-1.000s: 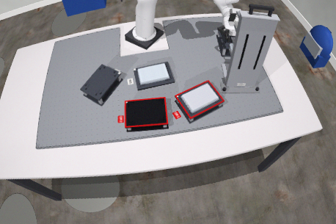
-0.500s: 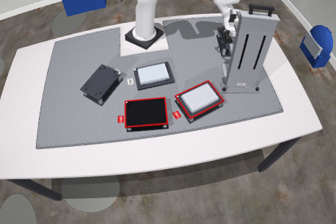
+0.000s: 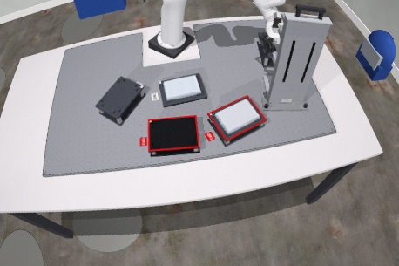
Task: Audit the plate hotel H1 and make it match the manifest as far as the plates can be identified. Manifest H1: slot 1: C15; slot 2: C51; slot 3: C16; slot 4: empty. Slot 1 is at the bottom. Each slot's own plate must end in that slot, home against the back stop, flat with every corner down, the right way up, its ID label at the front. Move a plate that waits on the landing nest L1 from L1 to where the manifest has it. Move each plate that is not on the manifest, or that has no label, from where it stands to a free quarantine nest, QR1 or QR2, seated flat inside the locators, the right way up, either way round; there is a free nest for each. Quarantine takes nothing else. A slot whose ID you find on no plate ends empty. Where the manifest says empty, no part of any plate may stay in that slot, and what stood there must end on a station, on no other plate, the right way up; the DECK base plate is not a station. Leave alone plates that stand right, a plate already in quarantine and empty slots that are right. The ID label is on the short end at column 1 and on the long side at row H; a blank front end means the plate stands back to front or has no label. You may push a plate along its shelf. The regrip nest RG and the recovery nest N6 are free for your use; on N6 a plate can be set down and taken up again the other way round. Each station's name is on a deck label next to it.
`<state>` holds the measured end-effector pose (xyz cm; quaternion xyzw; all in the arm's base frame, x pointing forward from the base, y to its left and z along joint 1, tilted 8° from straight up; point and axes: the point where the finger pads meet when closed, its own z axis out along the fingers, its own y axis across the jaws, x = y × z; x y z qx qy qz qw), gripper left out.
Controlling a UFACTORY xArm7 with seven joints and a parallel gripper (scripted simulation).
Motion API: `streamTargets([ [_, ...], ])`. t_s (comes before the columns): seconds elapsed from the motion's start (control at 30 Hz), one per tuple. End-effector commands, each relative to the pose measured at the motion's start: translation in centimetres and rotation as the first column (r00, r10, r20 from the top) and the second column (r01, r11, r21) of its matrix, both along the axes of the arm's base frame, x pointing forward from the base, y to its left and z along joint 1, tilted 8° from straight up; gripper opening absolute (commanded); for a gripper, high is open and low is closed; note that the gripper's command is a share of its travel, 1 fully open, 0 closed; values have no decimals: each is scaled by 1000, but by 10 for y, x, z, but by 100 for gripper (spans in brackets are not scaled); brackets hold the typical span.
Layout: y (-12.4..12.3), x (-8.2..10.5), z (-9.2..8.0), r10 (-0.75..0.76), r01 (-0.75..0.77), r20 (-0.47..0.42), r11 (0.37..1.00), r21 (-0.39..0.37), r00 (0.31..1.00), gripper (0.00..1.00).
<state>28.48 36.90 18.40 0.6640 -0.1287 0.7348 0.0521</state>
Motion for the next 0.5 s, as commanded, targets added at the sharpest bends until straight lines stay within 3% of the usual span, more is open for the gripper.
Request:
streamTargets([
  [0.0, 0, 2, 1, 0, 0, 0, 1000, 3, 1000, 100],
  [0.47, -2, 10, 2, 0, 0, 0, 1000, 3, 1000, 100],
])
